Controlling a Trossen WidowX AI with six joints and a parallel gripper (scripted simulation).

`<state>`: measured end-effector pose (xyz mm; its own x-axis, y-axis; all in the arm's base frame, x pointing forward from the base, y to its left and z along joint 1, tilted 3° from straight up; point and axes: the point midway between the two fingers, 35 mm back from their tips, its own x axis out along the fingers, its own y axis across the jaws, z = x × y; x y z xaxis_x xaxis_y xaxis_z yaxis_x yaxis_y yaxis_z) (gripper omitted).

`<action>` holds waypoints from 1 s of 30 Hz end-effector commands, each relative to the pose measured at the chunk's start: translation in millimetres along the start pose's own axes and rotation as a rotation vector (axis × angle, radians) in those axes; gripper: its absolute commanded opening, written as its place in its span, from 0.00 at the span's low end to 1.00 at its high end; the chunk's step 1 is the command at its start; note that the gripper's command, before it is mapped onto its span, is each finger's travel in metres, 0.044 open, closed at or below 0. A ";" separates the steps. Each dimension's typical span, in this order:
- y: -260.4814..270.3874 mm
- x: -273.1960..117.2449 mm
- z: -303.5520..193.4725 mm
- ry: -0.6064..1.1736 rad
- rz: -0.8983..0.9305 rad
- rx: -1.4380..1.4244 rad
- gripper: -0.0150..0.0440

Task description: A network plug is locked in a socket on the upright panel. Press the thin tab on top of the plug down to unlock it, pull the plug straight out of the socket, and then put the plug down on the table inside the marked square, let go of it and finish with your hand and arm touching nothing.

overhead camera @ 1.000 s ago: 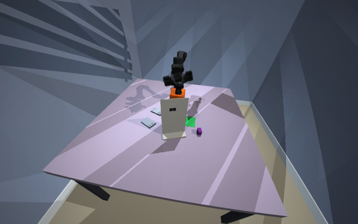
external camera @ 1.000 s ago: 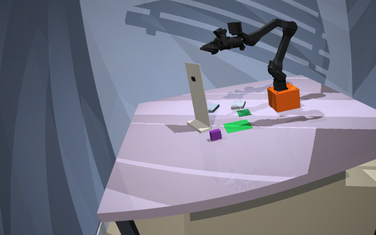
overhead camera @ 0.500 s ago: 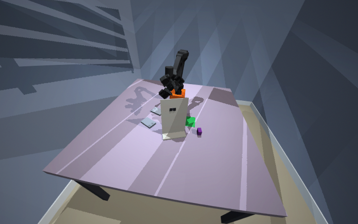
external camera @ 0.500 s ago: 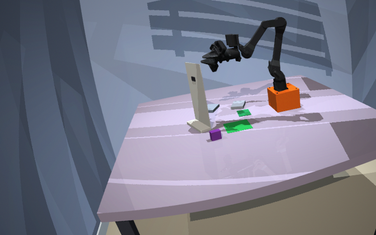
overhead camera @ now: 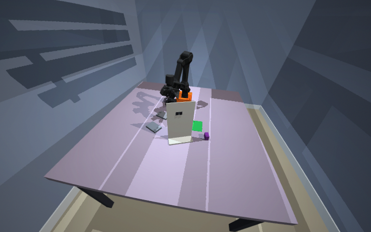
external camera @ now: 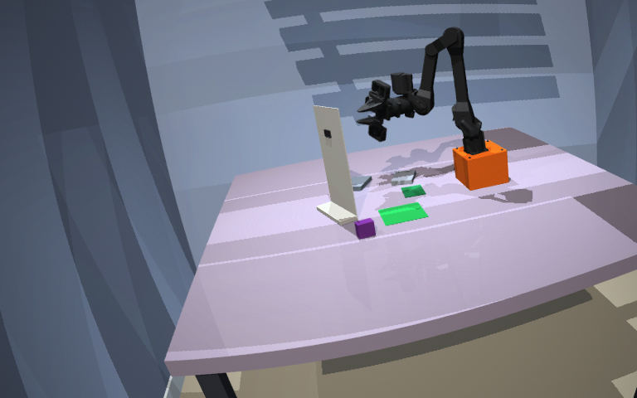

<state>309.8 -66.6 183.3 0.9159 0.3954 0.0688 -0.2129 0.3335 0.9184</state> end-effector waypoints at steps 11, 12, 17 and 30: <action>-24.1 -38.5 -22.9 0.096 -0.004 0.294 0.52; -24.1 -37.8 -22.7 0.096 -0.003 0.295 0.52; -25.5 -19.0 -17.6 0.092 0.004 0.318 0.52; -27.3 21.8 -12.9 0.085 0.016 0.366 0.52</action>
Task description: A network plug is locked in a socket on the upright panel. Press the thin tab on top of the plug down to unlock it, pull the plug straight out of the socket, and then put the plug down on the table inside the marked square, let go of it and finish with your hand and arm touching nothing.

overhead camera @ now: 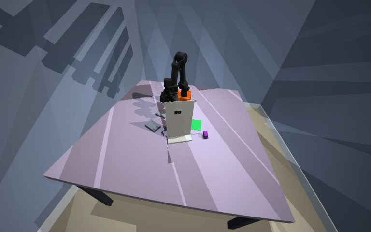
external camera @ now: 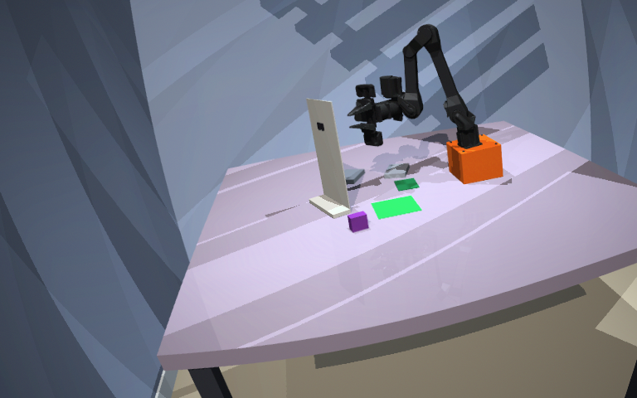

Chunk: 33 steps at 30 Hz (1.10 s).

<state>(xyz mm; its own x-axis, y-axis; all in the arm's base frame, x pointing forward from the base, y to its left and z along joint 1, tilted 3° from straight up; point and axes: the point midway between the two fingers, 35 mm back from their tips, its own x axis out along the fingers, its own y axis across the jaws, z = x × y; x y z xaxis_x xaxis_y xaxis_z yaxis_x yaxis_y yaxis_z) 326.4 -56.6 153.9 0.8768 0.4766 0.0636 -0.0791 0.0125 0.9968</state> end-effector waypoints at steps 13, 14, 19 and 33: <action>1.2 23.8 8.9 -0.004 0.005 0.007 0.52; 1.3 25.3 9.3 -0.004 0.005 0.007 0.52; 1.5 33.0 11.4 -0.004 0.006 0.005 0.52; 2.1 54.0 15.9 -0.004 0.007 0.003 0.52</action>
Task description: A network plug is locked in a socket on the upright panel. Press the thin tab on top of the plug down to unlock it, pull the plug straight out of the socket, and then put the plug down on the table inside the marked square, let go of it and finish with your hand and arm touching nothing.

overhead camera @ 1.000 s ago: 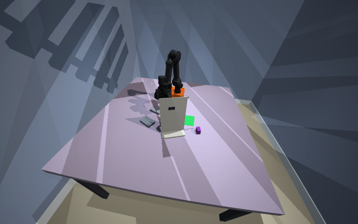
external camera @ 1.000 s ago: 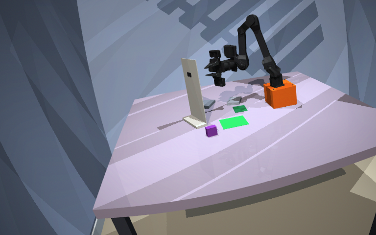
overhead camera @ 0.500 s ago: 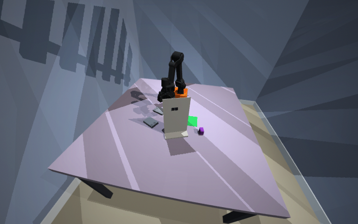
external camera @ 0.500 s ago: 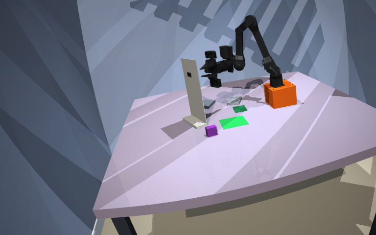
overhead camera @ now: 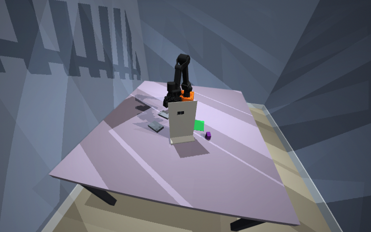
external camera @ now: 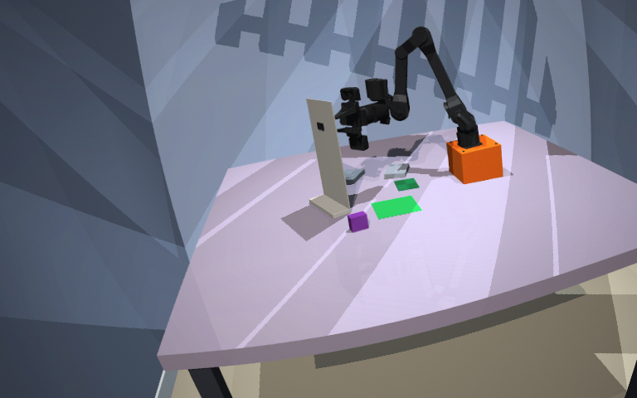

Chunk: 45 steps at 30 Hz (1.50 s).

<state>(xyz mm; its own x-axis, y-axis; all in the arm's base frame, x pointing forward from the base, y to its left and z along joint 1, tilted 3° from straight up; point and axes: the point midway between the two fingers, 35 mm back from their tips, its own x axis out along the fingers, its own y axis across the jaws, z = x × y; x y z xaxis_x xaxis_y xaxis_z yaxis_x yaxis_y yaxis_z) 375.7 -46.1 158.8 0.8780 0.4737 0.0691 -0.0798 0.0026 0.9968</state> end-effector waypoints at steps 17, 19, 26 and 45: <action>1.2 12.9 2.7 -0.001 0.002 -0.003 0.39; 1.2 12.9 2.7 -0.001 0.002 -0.003 0.37; 1.2 12.9 2.7 -0.001 0.002 -0.003 0.29; 0.9 5.0 0.4 -0.001 0.002 -0.003 0.25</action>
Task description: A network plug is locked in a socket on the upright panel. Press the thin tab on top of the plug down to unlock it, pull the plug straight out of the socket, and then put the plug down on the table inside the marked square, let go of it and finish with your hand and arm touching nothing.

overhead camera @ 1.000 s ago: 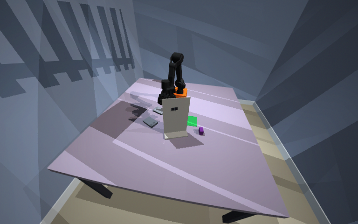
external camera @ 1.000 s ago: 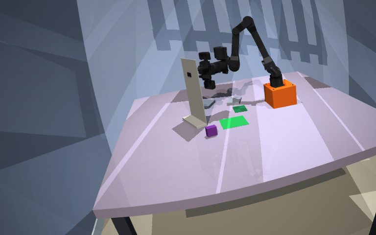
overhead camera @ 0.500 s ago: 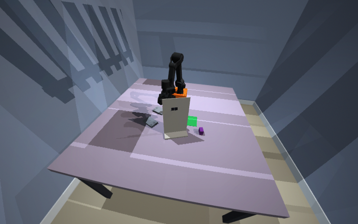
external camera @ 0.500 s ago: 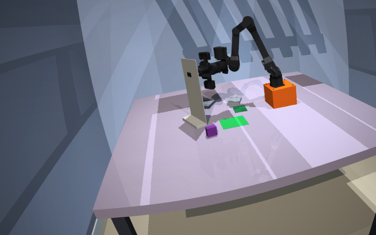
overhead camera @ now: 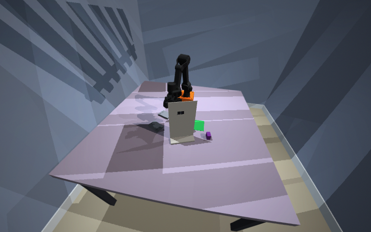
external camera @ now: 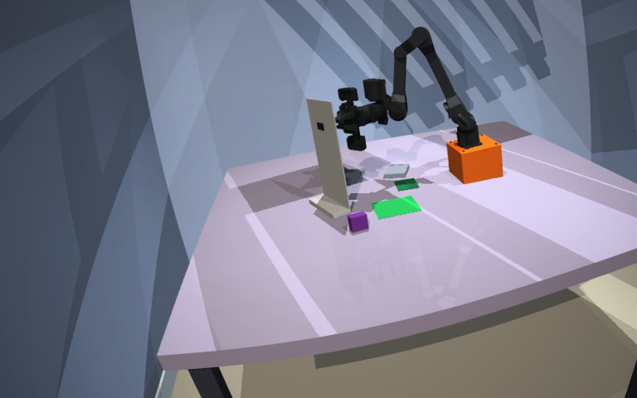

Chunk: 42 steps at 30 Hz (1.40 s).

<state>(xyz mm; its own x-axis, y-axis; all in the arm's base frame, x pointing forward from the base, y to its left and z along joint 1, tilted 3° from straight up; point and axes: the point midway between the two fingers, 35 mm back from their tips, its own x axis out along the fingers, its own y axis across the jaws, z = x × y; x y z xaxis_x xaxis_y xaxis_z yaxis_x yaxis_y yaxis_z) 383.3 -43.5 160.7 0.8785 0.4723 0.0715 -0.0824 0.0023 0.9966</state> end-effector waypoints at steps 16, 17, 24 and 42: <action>-0.7 -14.6 -3.8 0.001 -0.002 -0.001 0.25; -0.7 -15.4 -4.0 0.001 -0.002 -0.001 0.25; -0.9 -20.6 -5.3 0.001 -0.002 -0.001 0.25; -1.2 -33.9 -8.4 0.001 -0.004 -0.001 0.25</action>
<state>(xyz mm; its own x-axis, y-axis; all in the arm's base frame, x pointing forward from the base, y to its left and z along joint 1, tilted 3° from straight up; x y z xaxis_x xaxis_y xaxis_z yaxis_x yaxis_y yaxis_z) 352.6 -51.4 157.2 0.8787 0.4724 0.0683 -0.0819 0.0083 0.9966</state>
